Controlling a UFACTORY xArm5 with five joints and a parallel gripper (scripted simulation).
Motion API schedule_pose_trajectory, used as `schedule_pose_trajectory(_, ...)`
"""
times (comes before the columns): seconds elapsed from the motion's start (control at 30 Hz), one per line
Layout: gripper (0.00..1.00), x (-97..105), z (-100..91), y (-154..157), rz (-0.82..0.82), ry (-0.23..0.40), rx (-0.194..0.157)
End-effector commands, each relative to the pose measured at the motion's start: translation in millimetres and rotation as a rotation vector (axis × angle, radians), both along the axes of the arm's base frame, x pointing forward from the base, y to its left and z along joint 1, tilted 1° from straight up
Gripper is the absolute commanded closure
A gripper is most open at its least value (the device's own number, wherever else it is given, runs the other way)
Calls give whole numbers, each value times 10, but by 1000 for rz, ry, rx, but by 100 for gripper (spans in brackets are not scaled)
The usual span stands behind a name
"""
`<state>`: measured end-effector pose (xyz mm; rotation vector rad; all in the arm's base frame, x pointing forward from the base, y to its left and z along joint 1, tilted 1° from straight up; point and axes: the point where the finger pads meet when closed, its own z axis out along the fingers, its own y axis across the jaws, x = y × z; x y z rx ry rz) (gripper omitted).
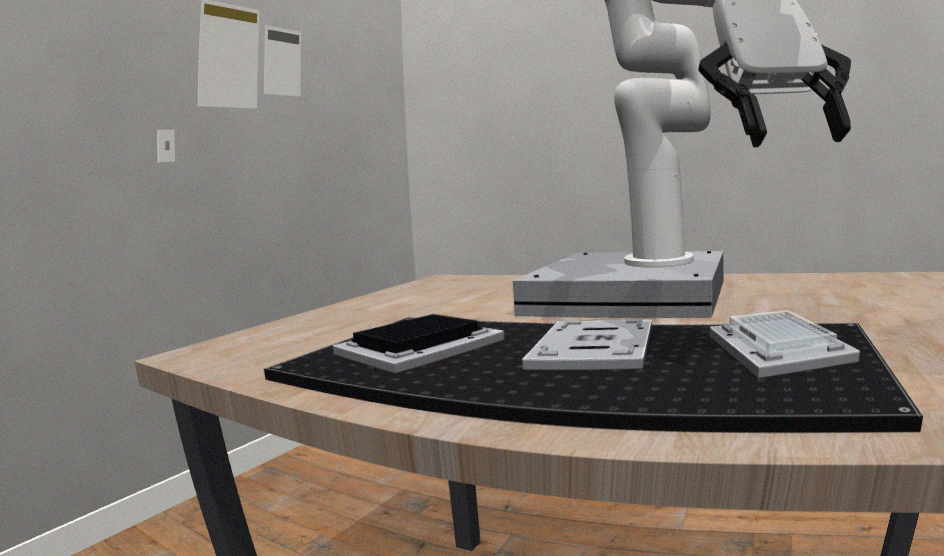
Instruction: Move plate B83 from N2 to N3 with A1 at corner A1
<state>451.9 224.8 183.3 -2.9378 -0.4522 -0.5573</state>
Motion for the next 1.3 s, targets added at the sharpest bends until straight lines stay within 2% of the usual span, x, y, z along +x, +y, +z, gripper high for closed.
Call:
schedule_pose_trajectory(0.0, 0, 39, 59, -186, -15, 6, -13)
schedule_pose_trajectory(0.07, 0, 44, 79, -284, -52, 47, -36)
schedule_pose_trajectory(0.2, 0, 53, 117, -466, -52, 47, -36)
schedule_pose_trajectory(0.27, 0, 50, 139, -563, -89, 89, -57)
schedule_pose_trajectory(0.47, 0, 43, 180, -743, -89, 89, -57)
schedule_pose_trajectory(0.53, 0, 30, 205, -840, -126, 133, -75)
schedule_pose_trajectory(0.67, 0, 7, 250, -1017, -126, 133, -75)
schedule_pose_trajectory(0.73, 0, -13, 276, -1111, -162, 178, -90)
schedule_pose_trajectory(0.93, 0, -52, 325, -1284, -162, 178, -90)
schedule_pose_trajectory(1.0, 0, -81, 353, -1376, -198, 225, -101)
schedule_pose_trajectory(1.13, 0, -134, 405, -1543, -198, 225, -102)
schedule_pose_trajectory(1.2, 0, -171, 436, -1631, -233, 272, -110)
schedule_pose_trajectory(1.27, 0, -208, 466, -1719, -233, 272, -110)
